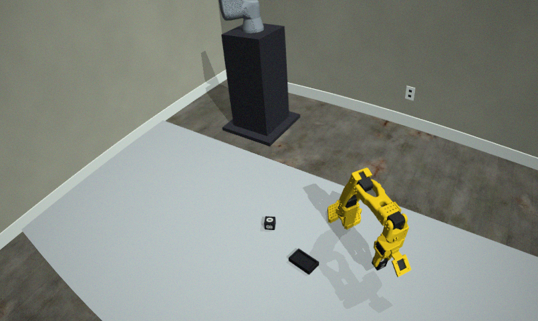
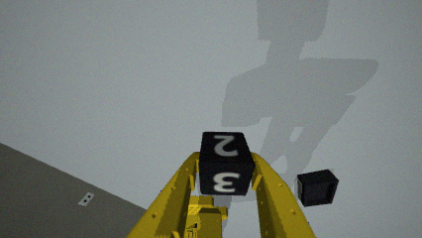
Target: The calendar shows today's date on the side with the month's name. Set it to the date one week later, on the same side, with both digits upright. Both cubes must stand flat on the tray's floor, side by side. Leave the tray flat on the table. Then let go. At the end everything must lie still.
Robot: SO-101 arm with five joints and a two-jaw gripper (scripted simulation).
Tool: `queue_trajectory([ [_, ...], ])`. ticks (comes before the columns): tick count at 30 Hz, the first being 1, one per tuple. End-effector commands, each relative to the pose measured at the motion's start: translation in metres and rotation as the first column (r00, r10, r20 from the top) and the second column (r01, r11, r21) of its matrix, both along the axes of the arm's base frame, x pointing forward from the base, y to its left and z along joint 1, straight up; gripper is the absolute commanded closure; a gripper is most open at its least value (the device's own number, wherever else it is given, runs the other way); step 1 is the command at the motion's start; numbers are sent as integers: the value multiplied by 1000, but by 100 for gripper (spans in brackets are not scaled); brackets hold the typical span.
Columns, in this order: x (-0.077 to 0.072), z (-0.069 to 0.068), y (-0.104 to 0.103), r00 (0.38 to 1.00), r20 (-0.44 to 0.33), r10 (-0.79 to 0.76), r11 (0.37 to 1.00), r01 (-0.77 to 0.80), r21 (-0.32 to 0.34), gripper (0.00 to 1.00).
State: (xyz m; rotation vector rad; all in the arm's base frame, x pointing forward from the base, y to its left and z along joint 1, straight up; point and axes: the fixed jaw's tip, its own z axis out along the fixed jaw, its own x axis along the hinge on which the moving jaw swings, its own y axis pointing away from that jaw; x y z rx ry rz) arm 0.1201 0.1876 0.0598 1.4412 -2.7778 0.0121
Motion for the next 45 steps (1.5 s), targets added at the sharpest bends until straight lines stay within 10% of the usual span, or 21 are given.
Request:
queue_trajectory([
  [1, 3, 15, 6, 999, 41, 20, 998, -23, 60, 100],
  [26, 6, 13, -3, 937, 56, 346, 936, -348, 45, 100],
  [45, 11, 12, -17, 637, 66, 768, 638, -770, 14, 100],
])
